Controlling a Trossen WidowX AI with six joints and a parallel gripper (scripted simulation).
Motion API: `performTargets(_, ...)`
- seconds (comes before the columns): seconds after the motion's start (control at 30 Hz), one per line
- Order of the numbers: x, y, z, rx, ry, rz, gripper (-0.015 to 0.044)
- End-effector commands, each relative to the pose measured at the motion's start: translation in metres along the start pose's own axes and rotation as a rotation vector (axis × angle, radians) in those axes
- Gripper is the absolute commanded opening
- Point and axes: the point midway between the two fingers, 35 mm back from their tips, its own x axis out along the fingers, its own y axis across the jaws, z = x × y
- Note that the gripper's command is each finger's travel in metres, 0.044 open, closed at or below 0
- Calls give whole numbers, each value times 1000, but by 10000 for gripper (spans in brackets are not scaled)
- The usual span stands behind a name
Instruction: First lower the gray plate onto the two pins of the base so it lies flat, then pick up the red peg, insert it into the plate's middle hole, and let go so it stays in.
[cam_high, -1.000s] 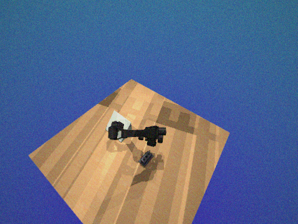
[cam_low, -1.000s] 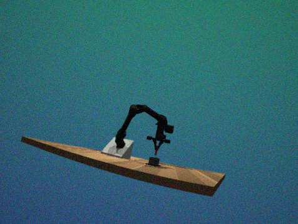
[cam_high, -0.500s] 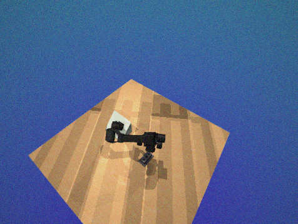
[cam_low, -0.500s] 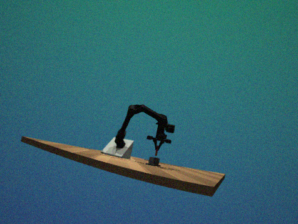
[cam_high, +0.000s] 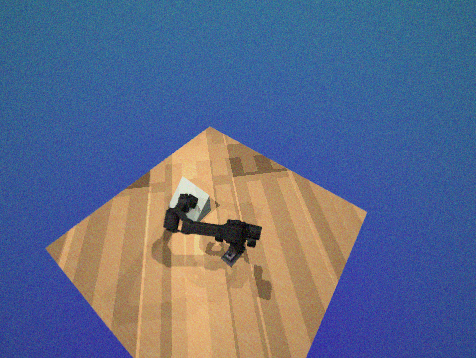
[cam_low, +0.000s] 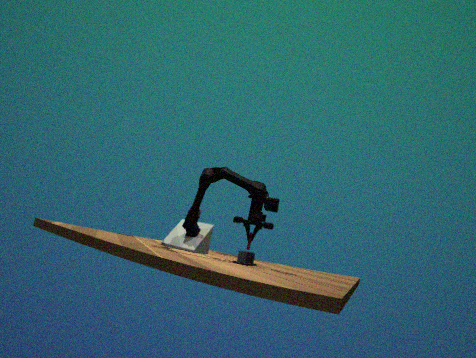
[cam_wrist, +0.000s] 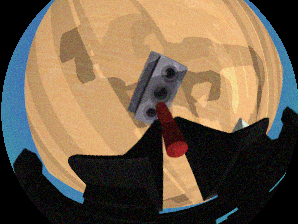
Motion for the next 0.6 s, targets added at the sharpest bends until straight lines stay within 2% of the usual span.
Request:
performTargets(0.0,-3,-2,14,7,-11,8,0)
performTargets(0.57,-3,-3,13,7,-12,8,0)
